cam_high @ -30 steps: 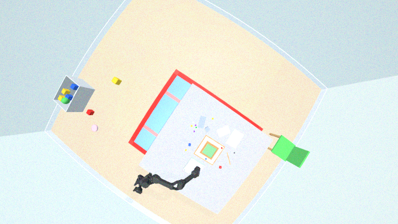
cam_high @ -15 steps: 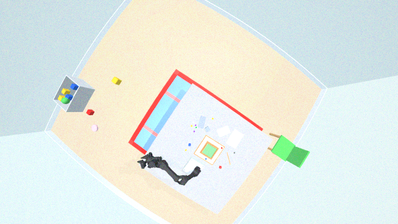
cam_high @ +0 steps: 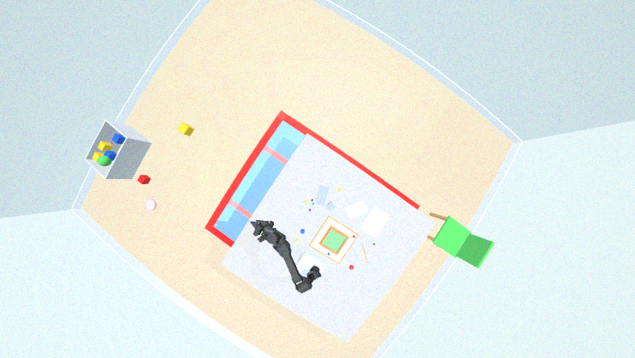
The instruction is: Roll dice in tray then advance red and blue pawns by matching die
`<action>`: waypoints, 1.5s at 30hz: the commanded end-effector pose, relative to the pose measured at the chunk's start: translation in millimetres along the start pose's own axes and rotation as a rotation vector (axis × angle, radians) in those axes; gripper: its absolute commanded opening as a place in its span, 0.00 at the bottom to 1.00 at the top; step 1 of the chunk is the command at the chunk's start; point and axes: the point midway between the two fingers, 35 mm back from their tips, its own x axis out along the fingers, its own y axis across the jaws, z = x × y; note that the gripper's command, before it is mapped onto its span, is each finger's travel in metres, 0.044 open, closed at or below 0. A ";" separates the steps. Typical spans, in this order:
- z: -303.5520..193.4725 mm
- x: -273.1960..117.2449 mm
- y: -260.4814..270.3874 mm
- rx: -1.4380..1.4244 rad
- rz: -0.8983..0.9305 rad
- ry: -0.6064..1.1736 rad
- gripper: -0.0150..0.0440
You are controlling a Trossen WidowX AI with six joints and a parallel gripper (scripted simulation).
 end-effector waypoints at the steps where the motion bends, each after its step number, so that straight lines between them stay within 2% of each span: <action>1: -56.6 -37.5 19.1 0.081 0.044 0.150 0.72; 12: -175.9 -164.7 95.1 0.393 0.179 0.545 0.72; 23: -230.6 -333.5 179.4 0.727 0.270 0.946 0.72; 27: -224.1 -374.1 196.4 0.851 0.243 1.036 0.72; 35: -197.6 -502.1 258.3 1.133 0.274 1.329 0.72; 45: -100.7 -636.8 325.5 1.557 0.269 1.668 0.72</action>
